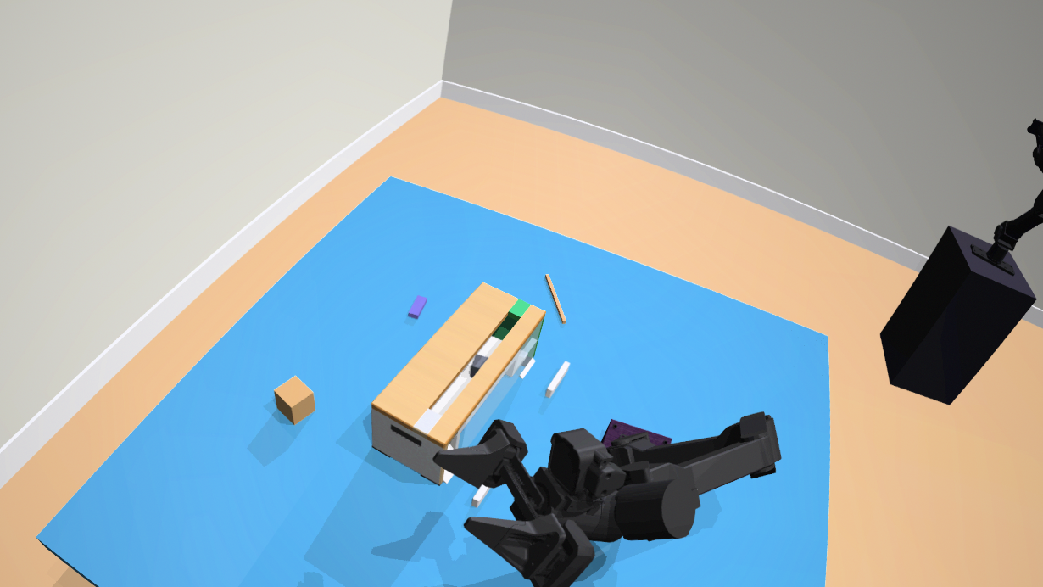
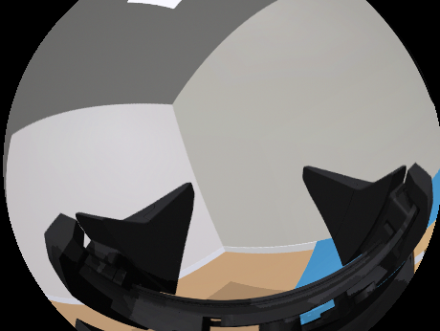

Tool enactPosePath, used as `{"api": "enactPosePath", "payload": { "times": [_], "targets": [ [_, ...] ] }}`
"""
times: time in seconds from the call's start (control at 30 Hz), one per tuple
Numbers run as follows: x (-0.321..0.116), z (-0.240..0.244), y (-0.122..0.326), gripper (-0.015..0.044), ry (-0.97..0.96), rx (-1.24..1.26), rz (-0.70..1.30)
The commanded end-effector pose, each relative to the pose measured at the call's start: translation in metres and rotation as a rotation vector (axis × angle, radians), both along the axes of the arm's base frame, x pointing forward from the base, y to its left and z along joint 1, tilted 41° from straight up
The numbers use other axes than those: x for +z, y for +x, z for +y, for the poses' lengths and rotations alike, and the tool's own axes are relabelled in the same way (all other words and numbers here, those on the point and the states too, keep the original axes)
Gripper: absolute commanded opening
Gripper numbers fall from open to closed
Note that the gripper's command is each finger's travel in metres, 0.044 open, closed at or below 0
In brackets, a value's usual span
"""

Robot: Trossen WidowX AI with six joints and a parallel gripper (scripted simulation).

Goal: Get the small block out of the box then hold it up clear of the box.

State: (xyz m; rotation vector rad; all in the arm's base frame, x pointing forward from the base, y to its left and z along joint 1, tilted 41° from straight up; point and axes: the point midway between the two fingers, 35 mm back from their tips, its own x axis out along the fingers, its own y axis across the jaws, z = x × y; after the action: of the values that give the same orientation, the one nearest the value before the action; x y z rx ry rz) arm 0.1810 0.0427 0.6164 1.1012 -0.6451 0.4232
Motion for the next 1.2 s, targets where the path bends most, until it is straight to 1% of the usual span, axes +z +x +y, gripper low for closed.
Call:
{"api": "enactPosePath", "payload": {
  "times": [0.0, 0.13, 0.3, 0.43, 0.57, 0.7, 0.9, 1.03, 1.17],
  "targets": [
    [-0.035, 0.022, 0.064, 0.04, -0.322, -0.176, 0.174],
    [-0.074, 0.025, 0.115, 0.04, -0.614, -0.306, 0.329],
    [-0.134, 0.013, 0.171, 0.04, -0.969, -0.394, 0.529],
    [-0.187, -0.007, 0.205, 0.04, -1.233, -0.403, 0.683],
    [-0.244, -0.031, 0.228, 0.04, -1.509, -0.354, 0.808],
    [-0.296, -0.057, 0.239, 0.04, -1.74, -0.248, 0.906],
    [-0.373, -0.098, 0.239, 0.04, -2.03, 0.023, 0.993],
    [-0.42, -0.123, 0.228, 0.04, -2.161, 0.255, 0.991],
    [-0.462, -0.146, 0.208, 0.04, -2.233, 0.507, 0.934]
  ]
}}
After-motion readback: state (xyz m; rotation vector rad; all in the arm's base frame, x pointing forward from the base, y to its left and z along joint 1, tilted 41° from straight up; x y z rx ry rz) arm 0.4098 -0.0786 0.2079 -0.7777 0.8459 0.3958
